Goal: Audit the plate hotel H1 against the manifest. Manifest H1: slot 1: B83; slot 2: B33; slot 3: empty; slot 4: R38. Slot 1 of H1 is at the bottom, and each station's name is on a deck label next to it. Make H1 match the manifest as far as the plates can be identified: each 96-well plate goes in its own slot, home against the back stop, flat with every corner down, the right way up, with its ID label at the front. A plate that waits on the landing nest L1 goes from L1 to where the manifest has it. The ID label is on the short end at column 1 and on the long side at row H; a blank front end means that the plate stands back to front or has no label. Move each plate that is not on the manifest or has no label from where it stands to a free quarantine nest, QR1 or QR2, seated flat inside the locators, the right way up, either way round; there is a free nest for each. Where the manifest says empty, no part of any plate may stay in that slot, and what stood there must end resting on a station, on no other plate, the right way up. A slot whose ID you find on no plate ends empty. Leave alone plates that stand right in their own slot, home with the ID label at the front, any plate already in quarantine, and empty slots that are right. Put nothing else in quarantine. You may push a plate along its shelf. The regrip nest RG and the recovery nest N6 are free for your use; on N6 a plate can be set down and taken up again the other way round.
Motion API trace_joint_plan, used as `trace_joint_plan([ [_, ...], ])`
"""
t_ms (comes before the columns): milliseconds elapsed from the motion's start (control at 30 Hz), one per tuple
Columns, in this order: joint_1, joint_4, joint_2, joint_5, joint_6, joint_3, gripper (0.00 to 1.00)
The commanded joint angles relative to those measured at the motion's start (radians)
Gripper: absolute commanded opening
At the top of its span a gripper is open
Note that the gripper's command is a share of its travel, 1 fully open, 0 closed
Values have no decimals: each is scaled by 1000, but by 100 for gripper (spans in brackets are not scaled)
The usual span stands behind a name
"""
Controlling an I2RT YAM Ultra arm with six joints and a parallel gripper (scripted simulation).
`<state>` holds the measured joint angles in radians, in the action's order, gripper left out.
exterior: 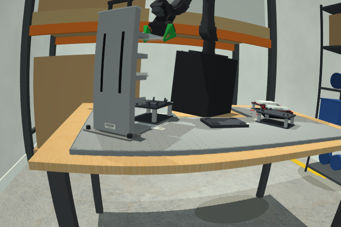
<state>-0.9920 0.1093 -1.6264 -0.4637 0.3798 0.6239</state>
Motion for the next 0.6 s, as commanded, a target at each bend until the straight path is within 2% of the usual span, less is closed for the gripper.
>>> trace_joint_plan([
  [0,-19,18,42,-22,14,-21,86],
  [367,-52,-9,83,-43,43,-61,86],
  [433,-52,-9,83,-43,43,-61,86],
  [467,-57,-1,89,-47,47,-25,86],
  [533,-56,2,93,-45,47,-27,86],
  [567,-59,-2,93,-47,49,-49,86],
])
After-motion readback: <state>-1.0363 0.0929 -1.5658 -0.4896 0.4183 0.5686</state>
